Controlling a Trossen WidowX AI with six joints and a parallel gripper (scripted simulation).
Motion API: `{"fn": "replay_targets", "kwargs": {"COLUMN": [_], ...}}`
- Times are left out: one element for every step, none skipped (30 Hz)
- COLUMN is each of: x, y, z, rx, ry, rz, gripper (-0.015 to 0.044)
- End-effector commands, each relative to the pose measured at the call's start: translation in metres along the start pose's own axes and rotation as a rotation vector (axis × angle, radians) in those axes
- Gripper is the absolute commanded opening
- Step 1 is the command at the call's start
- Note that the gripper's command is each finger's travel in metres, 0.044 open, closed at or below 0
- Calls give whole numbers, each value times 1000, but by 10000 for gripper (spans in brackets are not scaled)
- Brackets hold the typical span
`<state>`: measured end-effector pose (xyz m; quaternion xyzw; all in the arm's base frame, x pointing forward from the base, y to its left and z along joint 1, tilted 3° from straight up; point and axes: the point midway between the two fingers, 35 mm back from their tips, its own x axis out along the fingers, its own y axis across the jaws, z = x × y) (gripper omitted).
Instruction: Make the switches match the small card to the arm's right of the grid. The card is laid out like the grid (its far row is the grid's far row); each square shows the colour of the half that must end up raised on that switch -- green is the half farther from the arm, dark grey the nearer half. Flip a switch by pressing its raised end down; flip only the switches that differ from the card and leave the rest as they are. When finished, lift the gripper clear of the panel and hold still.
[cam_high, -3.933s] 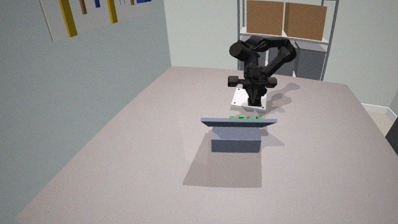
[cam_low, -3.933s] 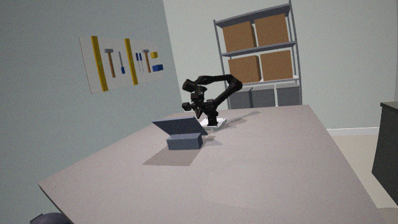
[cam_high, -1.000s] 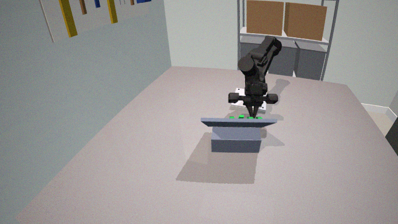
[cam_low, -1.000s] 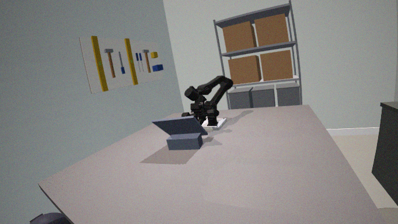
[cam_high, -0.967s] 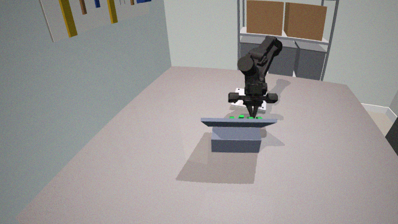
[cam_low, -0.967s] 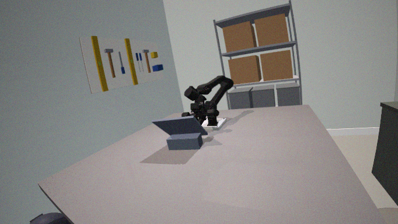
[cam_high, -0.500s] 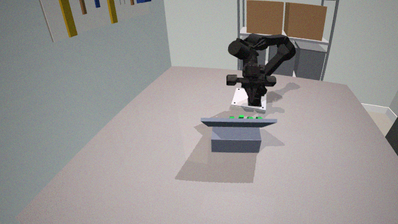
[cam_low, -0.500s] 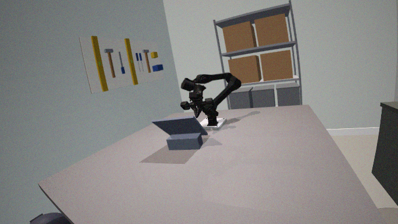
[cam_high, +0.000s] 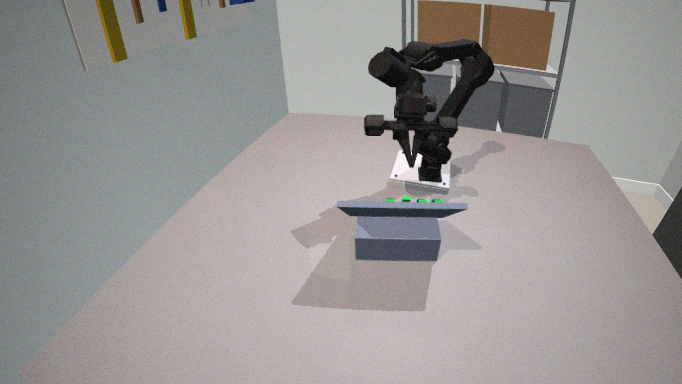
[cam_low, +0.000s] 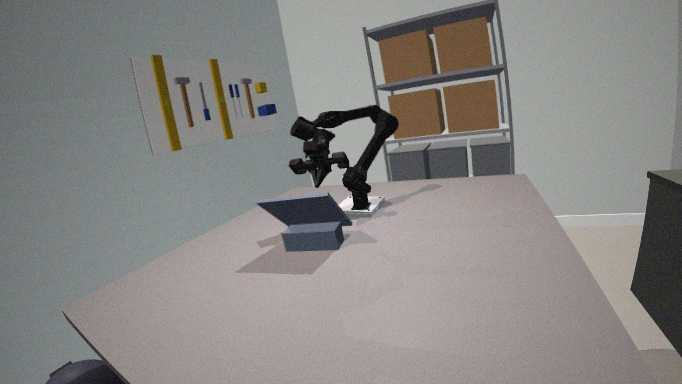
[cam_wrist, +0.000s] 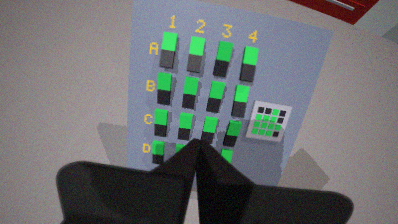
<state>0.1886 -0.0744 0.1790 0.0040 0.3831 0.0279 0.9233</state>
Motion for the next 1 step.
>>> {"fn": "replay_targets", "kwargs": {"x": [0], "y": [-1], "z": [0], "rx": [3], "ry": [2], "rz": [-4], "gripper": [0]}}
